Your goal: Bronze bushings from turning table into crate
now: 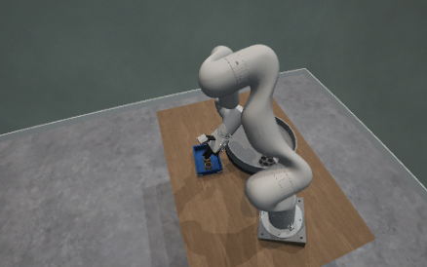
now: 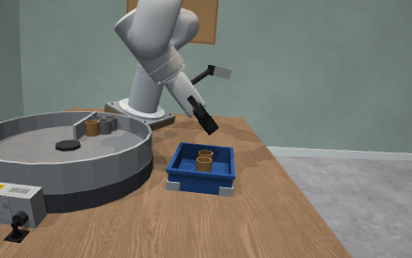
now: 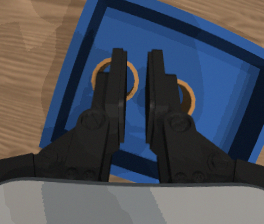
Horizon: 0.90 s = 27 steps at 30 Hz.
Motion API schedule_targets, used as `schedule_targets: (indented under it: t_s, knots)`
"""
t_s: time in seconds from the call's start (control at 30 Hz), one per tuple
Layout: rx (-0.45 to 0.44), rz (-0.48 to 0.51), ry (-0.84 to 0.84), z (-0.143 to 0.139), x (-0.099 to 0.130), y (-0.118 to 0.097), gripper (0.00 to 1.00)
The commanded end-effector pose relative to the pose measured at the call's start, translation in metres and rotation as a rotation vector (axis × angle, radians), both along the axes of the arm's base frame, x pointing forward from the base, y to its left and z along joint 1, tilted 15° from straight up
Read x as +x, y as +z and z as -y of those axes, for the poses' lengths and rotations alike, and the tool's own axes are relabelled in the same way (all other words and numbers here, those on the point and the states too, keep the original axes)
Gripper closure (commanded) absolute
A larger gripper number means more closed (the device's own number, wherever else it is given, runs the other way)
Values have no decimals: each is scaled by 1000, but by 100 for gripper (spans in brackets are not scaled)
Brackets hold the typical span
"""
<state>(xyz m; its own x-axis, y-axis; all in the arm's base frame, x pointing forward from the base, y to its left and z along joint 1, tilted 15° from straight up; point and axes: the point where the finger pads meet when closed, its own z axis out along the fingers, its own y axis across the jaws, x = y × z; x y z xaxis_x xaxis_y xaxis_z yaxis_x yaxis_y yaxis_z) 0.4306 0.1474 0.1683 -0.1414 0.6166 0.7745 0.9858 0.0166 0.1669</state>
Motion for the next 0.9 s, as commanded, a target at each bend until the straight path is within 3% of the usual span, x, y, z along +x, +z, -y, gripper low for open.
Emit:
schedule_targets:
  t_s: [0.0, 0.2, 0.87]
  knots:
    - [0, 1, 0, 3, -2, 15, 89]
    - [0, 1, 0, 5, -3, 25, 89]
    - [0, 1, 0, 6, -3, 26, 89]
